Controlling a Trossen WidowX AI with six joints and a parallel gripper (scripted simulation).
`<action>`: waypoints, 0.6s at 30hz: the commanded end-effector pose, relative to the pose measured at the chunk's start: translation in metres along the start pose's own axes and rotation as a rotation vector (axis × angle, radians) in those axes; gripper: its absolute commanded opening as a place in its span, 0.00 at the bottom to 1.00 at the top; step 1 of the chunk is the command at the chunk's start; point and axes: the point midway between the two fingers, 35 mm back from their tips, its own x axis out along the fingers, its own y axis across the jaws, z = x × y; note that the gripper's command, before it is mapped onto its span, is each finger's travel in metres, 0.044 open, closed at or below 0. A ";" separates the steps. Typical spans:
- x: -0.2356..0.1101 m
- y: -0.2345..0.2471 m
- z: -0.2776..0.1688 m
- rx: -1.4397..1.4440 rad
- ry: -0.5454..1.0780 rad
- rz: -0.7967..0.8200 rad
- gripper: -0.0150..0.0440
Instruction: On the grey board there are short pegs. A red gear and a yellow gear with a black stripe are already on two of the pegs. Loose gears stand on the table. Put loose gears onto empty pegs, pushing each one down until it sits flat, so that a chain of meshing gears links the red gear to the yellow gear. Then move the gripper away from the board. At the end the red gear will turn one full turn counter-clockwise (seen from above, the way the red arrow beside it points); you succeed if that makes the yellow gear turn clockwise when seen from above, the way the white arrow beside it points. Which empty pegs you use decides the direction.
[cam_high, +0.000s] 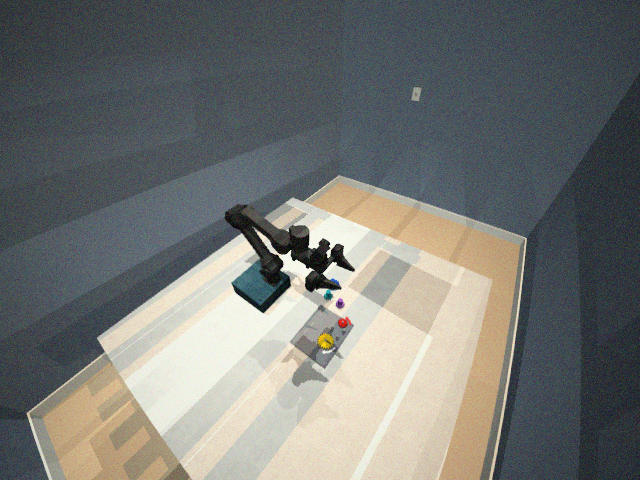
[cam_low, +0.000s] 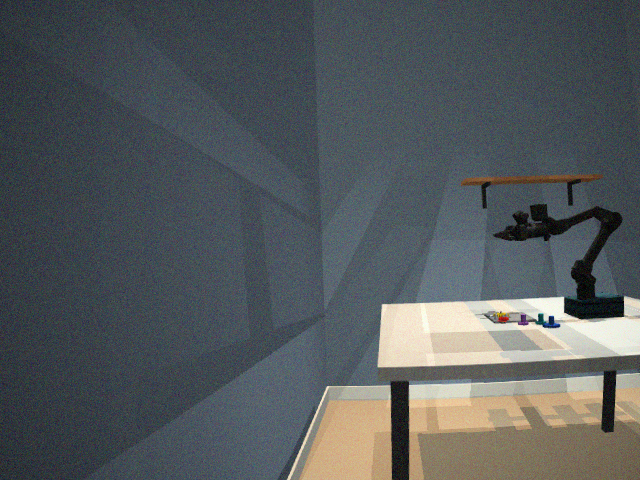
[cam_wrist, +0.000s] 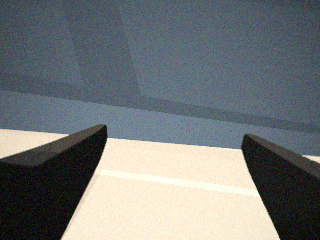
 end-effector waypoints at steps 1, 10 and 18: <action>0.001 0.001 -0.002 0.005 0.012 0.003 0.98; 0.036 0.055 -0.119 0.196 0.624 0.059 1.00; 0.002 0.100 -0.222 0.246 1.287 -0.084 1.00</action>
